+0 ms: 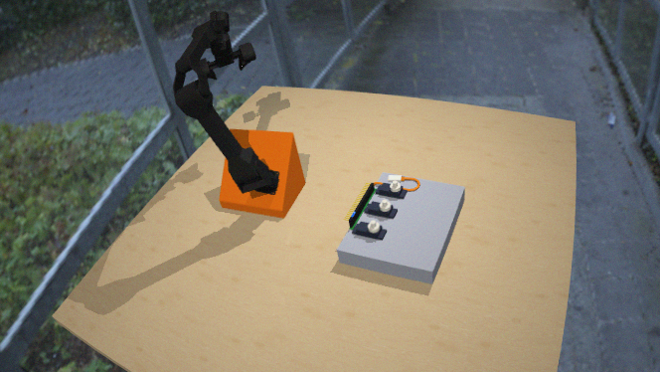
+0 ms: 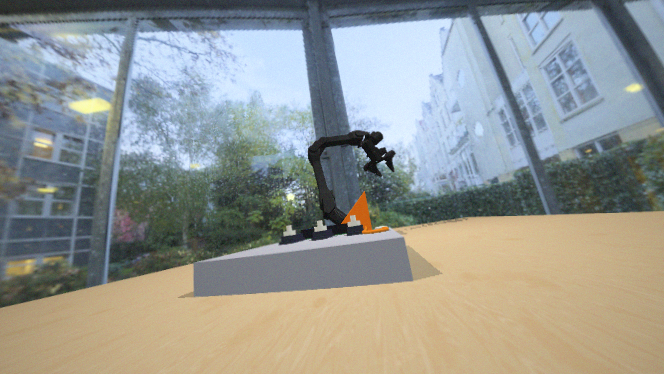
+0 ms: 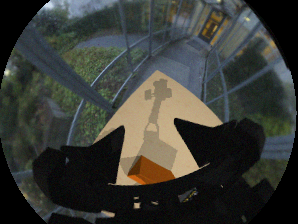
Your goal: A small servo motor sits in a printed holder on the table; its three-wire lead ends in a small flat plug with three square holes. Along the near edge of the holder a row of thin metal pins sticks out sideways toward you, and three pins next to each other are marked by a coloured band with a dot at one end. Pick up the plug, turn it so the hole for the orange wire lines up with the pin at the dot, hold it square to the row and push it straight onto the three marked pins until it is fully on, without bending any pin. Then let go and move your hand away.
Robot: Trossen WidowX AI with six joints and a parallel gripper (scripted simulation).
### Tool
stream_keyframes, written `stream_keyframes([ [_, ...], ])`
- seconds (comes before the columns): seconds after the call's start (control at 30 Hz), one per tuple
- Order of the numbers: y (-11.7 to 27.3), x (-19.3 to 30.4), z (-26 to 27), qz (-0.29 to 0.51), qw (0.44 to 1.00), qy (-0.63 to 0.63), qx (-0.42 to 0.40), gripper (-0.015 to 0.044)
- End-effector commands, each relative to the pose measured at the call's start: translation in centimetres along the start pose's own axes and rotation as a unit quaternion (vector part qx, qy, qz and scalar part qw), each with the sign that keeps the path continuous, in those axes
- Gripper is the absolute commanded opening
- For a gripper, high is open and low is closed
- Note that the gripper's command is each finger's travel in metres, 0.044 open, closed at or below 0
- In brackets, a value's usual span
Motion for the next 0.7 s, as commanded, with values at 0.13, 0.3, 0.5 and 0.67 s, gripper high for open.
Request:
stream_keyframes([
  [0.13,0.7,0.2,-0.6,-0.012,1.000,-0.006,0.003,0.0269],
  [0.3,2.5,0.9,-2.3,-0.045,0.999,-0.025,0.017,0.0137],
  [0.5,4.6,2.4,-4.3,-0.078,0.995,-0.053,0.040,0.0115],
  [0.67,6.8,3.7,-6.3,-0.119,0.988,-0.078,0.061,0.0115],
])
Point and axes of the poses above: the point midway between the two fingers, 35 mm back from their tips, its own y axis back along the fingers, its own z axis across the jaws, x = y × z, the point moved 10 cm from there along y, back along the fingers, and after that the axes turned 2 degrees about y, right-handed, at the moved point
